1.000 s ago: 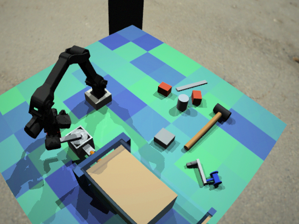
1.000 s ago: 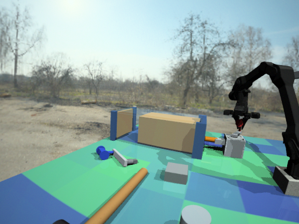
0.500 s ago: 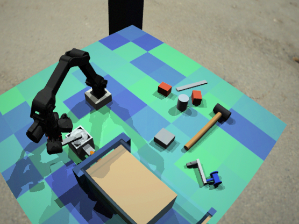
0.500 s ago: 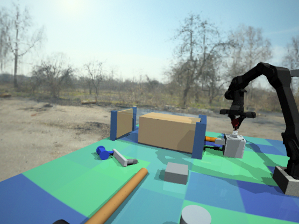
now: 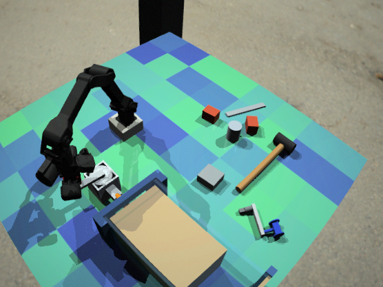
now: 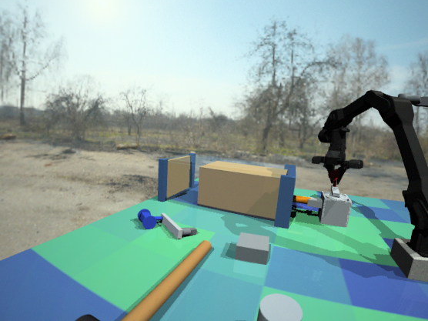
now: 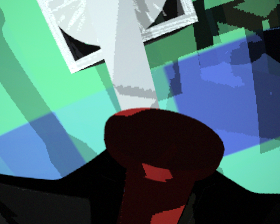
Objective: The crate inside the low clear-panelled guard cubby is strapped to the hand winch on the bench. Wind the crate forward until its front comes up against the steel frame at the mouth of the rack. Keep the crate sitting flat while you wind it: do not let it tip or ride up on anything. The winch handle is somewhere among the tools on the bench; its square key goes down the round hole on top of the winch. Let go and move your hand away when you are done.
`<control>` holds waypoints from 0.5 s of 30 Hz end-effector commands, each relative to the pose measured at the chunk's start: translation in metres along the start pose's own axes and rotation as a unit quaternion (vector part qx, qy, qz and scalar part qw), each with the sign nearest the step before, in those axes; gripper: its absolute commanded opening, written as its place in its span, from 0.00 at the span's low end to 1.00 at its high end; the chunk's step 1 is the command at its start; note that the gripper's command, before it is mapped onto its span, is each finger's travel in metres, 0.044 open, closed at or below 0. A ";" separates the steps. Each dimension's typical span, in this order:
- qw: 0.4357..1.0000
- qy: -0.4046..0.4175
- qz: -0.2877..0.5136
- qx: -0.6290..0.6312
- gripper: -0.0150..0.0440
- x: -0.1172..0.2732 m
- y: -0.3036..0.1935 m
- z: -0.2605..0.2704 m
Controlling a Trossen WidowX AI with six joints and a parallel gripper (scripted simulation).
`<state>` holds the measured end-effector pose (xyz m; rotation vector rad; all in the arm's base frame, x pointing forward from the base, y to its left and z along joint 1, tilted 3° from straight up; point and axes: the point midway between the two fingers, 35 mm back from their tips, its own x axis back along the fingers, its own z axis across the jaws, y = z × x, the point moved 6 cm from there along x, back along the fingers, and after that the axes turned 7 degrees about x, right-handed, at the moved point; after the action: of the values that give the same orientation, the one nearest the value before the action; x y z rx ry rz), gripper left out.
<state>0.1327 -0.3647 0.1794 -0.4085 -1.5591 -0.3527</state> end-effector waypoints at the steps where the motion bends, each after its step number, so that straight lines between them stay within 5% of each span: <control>1: 0.999 -0.025 -0.006 0.021 0.25 0.003 0.014 -0.023; 15: 0.999 -0.025 -0.007 0.021 0.25 0.004 0.018 -0.028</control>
<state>0.1399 -0.3655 0.1798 -0.4143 -1.5526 -0.3542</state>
